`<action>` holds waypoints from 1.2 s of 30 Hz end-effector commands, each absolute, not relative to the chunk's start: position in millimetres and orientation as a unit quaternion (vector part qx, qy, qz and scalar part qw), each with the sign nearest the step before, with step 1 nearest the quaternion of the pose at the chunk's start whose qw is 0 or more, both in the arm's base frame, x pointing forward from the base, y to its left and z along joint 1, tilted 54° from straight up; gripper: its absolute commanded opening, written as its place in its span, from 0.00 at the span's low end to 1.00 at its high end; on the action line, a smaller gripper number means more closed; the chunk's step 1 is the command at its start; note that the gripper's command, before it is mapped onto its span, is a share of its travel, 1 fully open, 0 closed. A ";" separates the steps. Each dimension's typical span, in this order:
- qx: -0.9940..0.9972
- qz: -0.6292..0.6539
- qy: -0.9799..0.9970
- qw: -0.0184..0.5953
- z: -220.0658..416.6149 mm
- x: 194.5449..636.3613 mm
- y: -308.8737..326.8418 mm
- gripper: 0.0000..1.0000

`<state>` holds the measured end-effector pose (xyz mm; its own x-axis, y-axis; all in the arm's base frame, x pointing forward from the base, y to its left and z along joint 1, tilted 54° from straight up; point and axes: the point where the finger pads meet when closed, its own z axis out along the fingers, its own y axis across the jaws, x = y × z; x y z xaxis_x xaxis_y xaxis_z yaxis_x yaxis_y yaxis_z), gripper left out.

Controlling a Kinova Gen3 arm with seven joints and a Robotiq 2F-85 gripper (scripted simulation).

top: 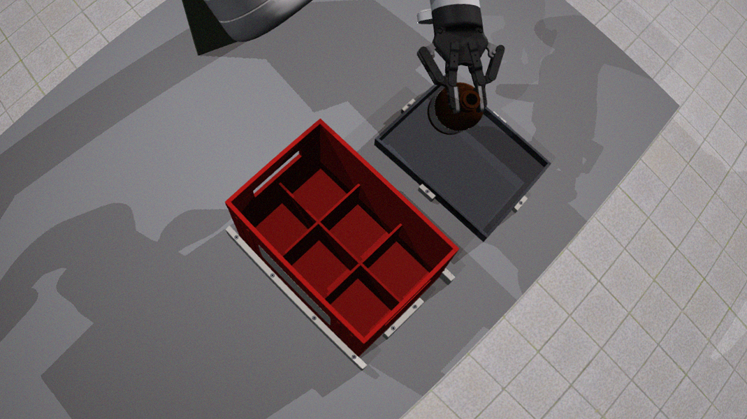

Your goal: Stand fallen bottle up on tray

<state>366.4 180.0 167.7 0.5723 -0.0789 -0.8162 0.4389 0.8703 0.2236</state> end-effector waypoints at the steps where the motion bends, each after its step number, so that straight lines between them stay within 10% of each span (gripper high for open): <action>1: 0.206 -0.150 0.437 0.863 168.0 366.0 180.5 0.00; 36: 0.206 -0.150 0.437 0.863 158.9 378.1 176.8 0.00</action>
